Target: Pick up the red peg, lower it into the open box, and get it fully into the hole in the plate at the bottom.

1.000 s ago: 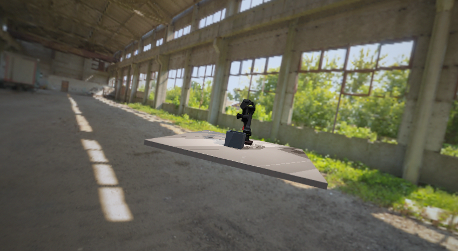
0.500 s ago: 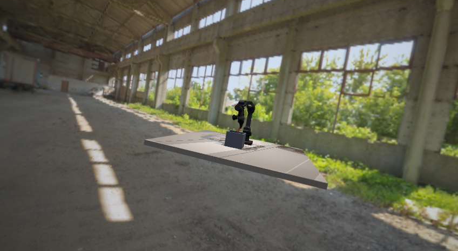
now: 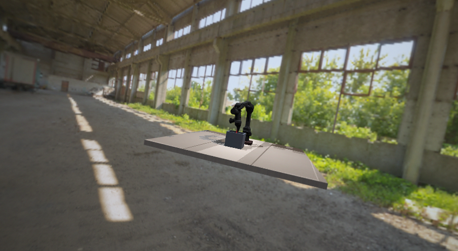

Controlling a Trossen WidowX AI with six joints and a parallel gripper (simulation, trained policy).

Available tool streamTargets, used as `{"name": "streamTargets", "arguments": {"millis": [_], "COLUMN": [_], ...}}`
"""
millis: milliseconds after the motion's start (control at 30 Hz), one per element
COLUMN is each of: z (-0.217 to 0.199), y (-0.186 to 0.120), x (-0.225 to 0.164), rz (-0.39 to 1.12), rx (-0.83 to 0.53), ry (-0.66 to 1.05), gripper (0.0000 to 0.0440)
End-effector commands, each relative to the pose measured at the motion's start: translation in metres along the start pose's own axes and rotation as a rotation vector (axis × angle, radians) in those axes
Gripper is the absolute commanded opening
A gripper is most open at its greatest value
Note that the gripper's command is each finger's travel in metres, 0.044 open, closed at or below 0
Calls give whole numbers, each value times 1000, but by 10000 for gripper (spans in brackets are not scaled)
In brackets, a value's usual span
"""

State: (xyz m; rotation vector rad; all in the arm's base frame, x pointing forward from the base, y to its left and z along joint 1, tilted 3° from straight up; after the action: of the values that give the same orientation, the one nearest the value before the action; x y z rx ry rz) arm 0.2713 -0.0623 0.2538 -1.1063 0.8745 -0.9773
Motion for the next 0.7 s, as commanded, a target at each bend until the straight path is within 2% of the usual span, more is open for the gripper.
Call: {"name": "streamTargets", "arguments": {"millis": [0,667], "z": [1,14], "y": [13,63], "x": [4,14], "rz": [27,90], "rx": [-14,-16], "ry": [-9,-106], "gripper": [0,0]}}
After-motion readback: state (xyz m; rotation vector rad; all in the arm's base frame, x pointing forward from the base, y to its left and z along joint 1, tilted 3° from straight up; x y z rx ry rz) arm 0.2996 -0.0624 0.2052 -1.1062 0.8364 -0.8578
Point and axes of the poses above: the point midway between the two fingers, 35 mm back from their tips, its own y axis out along the fingers, its own z axis across the jaws, x = y × z, the point moved 9 cm from there along -y, back along the fingers, and after that the axes turned 5 degrees about -y, right-handed, at the moved point
